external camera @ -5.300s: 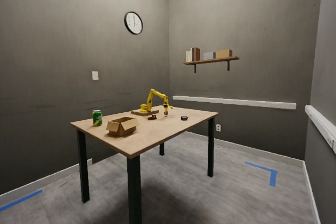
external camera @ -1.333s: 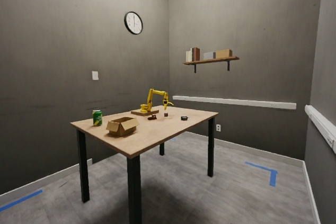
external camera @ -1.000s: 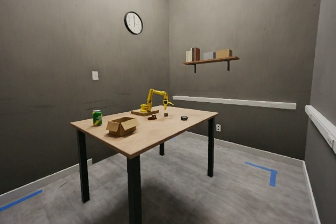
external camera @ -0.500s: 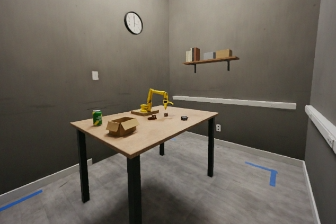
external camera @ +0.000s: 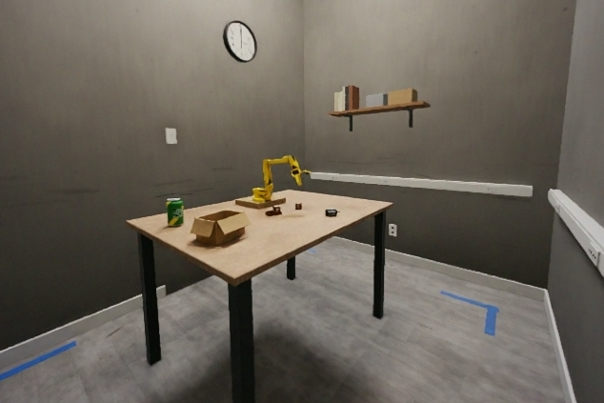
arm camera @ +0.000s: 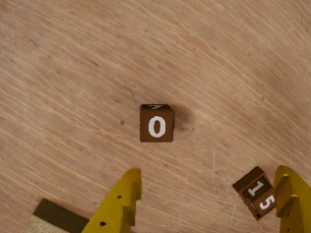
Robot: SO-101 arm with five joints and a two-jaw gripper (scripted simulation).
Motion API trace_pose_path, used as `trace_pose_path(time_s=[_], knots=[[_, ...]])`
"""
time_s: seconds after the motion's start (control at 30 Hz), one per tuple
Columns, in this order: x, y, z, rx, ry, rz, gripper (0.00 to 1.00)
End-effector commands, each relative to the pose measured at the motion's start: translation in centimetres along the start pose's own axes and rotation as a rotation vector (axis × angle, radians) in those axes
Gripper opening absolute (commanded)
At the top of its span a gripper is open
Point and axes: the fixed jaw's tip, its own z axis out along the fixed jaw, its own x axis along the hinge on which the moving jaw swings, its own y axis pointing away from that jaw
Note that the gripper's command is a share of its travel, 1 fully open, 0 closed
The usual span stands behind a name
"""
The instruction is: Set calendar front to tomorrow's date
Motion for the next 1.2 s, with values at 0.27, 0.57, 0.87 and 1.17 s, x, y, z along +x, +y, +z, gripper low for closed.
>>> trace_pose_path(time_s=[0.27, 0.57, 0.87, 1.17], knots=[[-1.1, -0.4, -3.3, 0.03, -0.165, 0.021, 0.35], [-1.0, -0.4, -3.3, 0.031, -0.165, 0.01, 0.35], [-0.9, -0.5, -3.2, 0.038, -0.163, -0.068, 0.35], [-0.7, -0.6, -2.9, 0.055, -0.159, -0.242, 0.35]])
